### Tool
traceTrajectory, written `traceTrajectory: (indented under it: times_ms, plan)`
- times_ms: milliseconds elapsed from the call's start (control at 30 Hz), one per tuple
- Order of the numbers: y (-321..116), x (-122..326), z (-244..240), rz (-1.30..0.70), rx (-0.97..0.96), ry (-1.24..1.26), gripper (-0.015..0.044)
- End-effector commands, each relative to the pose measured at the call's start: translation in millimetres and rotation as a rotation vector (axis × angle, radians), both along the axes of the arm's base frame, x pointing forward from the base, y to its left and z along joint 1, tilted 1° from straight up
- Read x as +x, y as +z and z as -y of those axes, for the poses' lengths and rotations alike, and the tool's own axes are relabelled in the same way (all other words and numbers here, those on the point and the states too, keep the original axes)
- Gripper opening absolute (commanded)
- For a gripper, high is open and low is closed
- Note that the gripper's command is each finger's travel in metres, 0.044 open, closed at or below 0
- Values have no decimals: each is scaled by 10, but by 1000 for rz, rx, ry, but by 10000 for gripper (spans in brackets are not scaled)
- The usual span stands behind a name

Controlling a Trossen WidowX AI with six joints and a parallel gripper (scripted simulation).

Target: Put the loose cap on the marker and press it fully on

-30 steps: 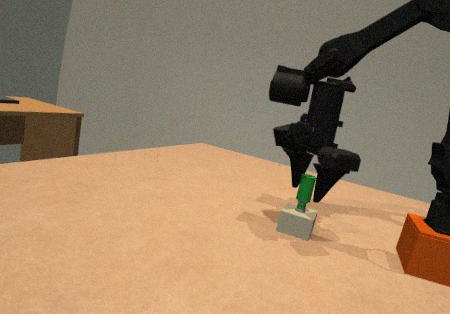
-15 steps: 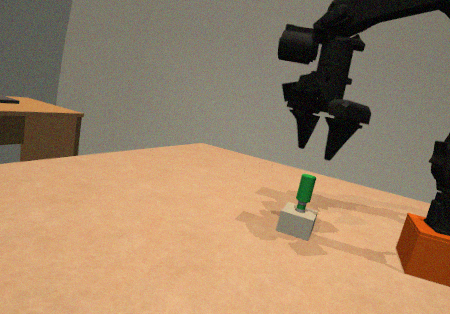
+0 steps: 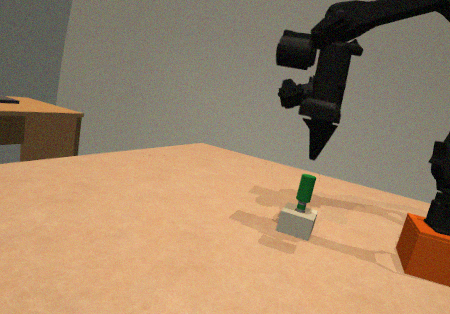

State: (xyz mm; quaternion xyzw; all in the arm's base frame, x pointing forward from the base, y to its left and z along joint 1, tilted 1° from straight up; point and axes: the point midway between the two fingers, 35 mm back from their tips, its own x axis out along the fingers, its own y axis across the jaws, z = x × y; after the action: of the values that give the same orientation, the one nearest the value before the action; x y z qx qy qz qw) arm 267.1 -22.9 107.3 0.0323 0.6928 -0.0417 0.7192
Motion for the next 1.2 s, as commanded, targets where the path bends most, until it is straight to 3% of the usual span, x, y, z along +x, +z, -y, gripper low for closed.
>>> traceTrajectory:
  times_ms: [0, 1167]
  plan:
    - [-19, -11, -2, -4, 2, -27, 0]
    - [-377, -1, 2, -5, 2, -27, 0]
